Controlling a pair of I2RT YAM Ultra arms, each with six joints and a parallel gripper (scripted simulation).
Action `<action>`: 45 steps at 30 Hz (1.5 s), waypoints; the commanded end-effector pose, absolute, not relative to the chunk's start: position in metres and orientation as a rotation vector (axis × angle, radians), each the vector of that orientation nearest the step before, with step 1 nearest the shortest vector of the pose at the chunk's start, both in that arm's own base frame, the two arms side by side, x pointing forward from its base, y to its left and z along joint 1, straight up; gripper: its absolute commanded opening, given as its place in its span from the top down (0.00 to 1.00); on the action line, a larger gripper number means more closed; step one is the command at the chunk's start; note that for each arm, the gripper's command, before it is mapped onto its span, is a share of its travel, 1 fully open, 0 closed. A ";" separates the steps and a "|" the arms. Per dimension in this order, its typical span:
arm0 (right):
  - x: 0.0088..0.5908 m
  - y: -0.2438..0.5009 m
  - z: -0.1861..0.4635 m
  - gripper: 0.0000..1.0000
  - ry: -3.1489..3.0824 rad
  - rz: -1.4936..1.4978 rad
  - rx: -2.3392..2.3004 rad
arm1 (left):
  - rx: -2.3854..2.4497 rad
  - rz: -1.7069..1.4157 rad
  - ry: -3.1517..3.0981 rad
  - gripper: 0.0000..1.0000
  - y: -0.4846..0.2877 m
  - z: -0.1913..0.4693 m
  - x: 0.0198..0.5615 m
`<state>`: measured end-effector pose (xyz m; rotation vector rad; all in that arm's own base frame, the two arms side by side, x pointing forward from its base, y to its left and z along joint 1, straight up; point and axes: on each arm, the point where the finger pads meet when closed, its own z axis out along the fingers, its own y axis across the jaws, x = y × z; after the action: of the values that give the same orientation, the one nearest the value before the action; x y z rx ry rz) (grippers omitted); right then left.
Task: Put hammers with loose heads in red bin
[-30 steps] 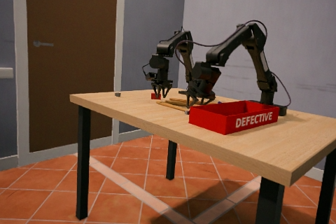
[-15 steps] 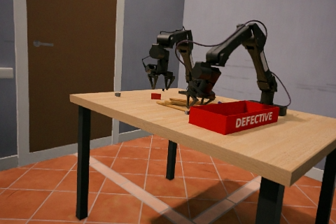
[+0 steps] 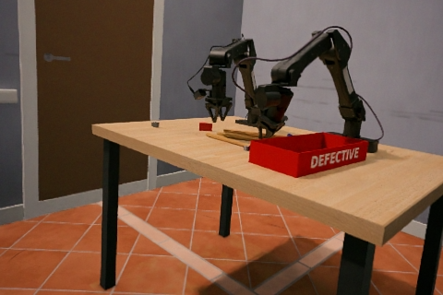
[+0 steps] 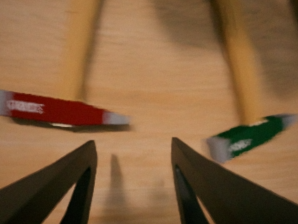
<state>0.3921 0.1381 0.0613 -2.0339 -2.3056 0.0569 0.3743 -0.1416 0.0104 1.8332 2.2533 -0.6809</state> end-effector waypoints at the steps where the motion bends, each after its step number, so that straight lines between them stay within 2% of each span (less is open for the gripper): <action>1: 0.366 0.140 0.067 0.45 -2.399 0.075 -1.873 | 1.683 -0.847 2.479 0.55 -0.152 0.037 0.333; 14: 0.339 0.133 0.059 0.45 -2.570 0.086 -1.669 | 1.290 -0.850 3.038 0.55 -0.153 0.051 0.267; 22: 0.330 0.130 0.054 0.45 -2.646 0.071 -1.583 | 1.022 -0.711 3.276 0.55 -0.151 0.055 0.243; 29: 0.324 0.129 0.048 0.45 -2.735 0.037 -1.490 | 0.588 -0.452 3.429 0.55 -0.154 0.051 0.228; 39: 0.320 0.128 0.044 0.45 -2.793 0.009 -1.433 | 0.166 -0.245 3.459 0.55 -0.157 0.047 0.213; 45: 0.320 0.128 0.042 0.45 -2.833 -0.015 -1.403 | -0.280 -0.098 3.388 0.55 -0.162 0.042 0.201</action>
<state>0.3182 0.1267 0.0385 -1.4338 -2.7716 0.0164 0.1997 -0.1566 0.0387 0.0302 3.4927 -0.1900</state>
